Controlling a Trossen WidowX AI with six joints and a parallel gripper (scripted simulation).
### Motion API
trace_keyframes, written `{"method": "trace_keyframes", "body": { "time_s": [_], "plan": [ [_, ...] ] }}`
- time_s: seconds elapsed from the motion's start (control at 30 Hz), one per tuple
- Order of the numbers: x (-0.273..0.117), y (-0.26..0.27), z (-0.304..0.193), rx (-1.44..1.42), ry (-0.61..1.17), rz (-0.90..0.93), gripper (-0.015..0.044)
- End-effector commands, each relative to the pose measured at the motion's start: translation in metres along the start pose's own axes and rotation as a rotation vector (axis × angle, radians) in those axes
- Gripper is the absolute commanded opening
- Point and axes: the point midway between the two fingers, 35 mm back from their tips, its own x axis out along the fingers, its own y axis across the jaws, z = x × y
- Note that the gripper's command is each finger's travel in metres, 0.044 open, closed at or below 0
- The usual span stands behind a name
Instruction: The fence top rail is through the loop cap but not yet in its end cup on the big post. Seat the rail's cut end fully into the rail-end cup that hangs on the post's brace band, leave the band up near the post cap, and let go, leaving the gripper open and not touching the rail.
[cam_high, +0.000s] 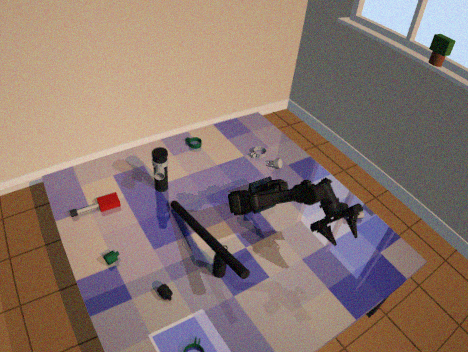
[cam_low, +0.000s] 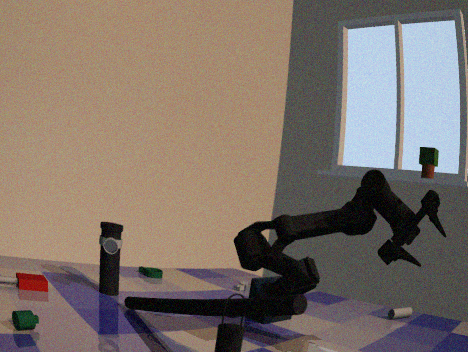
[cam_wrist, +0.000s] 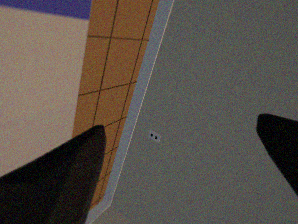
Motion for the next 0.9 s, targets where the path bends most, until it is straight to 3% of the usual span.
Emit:
{"method": "trace_keyframes", "body": {
  "time_s": [0.0, 0.13, 0.47, 0.87],
  "plan": [
    [0.0, 0.0, 0.0, -0.003, 0.001, 0.001, 0.0426],
    [0.002, -0.005, 0.001, -0.085, 0.024, 0.017, 0.044],
    [0.013, -0.03, -0.003, -0.617, 0.209, 0.024, 0.044],
    [0.036, -0.042, -0.019, -1.262, 0.389, 0.184, 0.044]
  ]
}}
